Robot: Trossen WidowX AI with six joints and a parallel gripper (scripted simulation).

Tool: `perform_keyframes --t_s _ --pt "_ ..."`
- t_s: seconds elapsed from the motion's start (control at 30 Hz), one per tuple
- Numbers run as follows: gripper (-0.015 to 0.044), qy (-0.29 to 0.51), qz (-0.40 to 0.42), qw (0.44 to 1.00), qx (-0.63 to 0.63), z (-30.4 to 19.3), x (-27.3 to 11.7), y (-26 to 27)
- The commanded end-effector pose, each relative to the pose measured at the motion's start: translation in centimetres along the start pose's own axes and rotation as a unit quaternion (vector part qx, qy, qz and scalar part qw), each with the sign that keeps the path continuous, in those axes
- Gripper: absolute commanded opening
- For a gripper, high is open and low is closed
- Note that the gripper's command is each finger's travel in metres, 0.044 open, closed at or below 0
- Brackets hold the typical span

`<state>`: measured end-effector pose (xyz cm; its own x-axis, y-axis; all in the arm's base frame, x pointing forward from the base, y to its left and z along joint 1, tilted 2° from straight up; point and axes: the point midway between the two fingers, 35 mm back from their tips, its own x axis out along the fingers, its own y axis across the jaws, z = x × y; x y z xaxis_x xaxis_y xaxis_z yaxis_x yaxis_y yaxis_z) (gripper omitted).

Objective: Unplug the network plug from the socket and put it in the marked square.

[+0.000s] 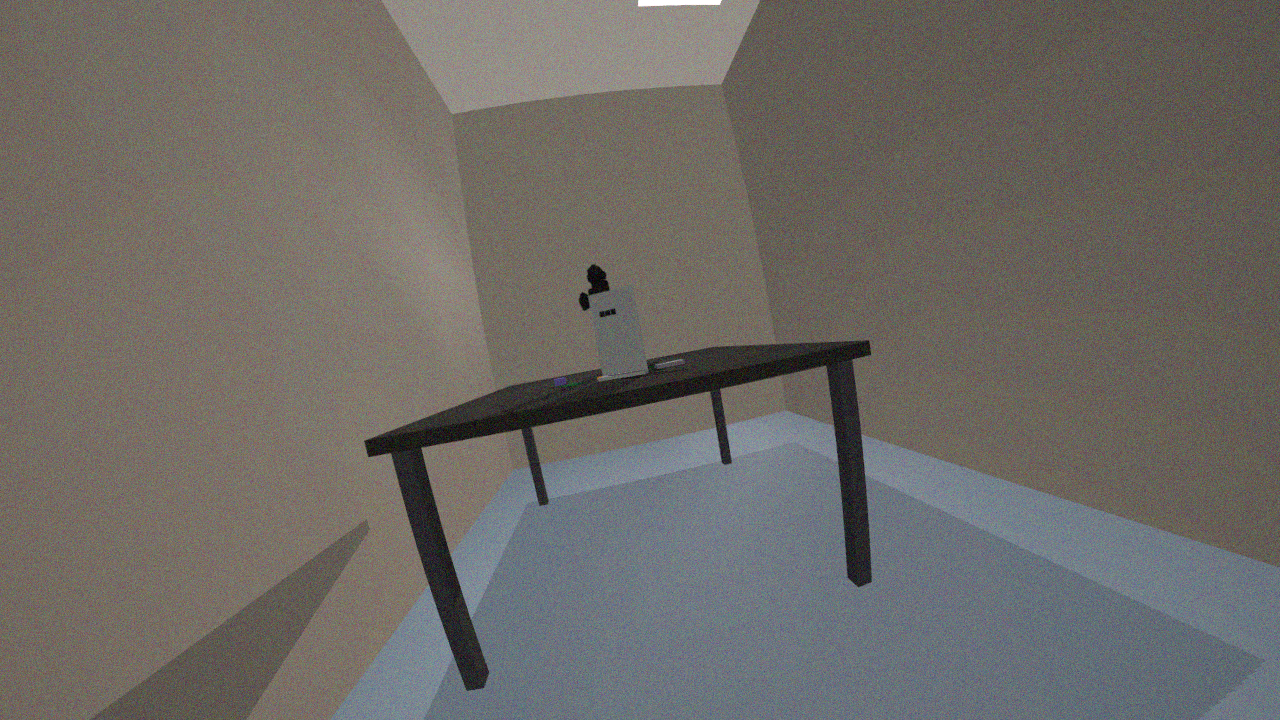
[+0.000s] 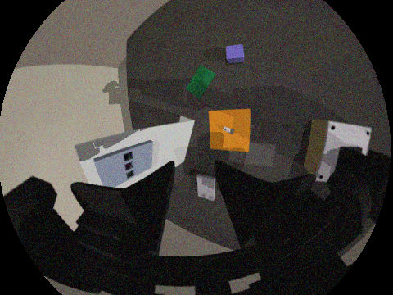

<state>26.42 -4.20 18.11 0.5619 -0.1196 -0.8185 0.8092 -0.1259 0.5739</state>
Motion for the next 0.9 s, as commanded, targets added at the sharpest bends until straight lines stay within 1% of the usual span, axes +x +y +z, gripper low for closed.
perform_keyframes --t_s 0.0,0.2,0.87 --pt "0.0287 -0.001 0.008 1.0 0.002 0.05 -0.48 0.35" --pt "0.044 -0.001 0.008 1.0 0.002 0.05 -0.48 0.35" --pt "0.044 -0.001 0.008 1.0 0.002 0.05 -0.48 0.35"
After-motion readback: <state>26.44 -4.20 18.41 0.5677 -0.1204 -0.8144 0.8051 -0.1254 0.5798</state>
